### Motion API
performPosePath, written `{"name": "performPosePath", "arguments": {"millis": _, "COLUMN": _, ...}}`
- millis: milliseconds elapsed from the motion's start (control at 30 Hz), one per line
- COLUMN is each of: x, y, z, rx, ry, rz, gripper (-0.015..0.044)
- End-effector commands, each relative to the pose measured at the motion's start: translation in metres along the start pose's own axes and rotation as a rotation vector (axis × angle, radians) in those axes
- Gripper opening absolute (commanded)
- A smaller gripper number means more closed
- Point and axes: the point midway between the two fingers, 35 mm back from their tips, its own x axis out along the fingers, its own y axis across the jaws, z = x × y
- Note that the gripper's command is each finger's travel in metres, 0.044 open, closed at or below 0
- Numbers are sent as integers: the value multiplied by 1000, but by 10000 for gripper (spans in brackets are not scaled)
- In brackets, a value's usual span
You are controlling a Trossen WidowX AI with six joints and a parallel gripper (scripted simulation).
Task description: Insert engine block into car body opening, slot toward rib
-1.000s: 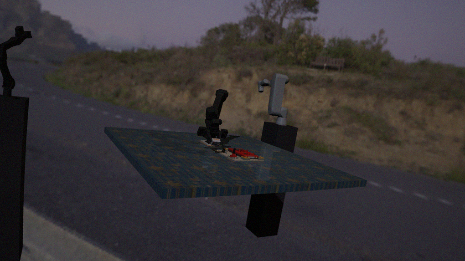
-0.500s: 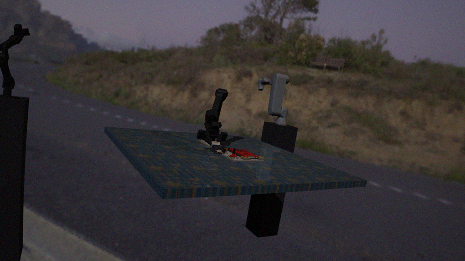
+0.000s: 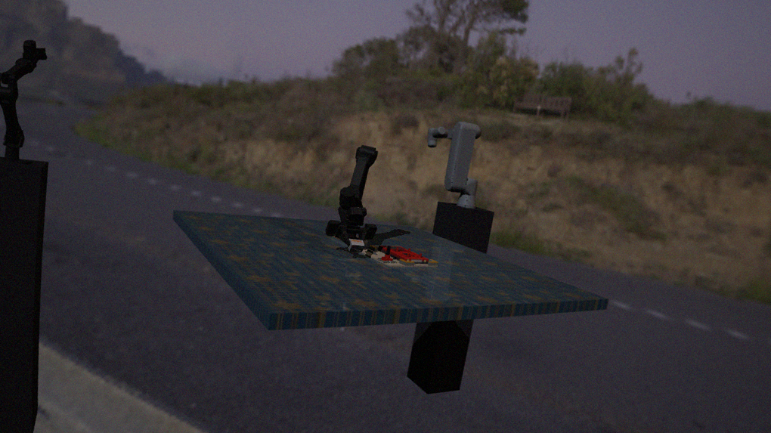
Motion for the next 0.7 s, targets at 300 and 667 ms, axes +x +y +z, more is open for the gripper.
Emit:
{"name": "performPosePath", "arguments": {"millis": 300, "x": 9, "y": 0, "z": -18, "rx": 10, "ry": 10, "rz": -3, "gripper": 0}}
{"name": "performPosePath", "arguments": {"millis": 667, "x": 16, "y": 0, "z": -29, "rx": 11, "ry": 10, "rz": -3, "gripper": 0}}
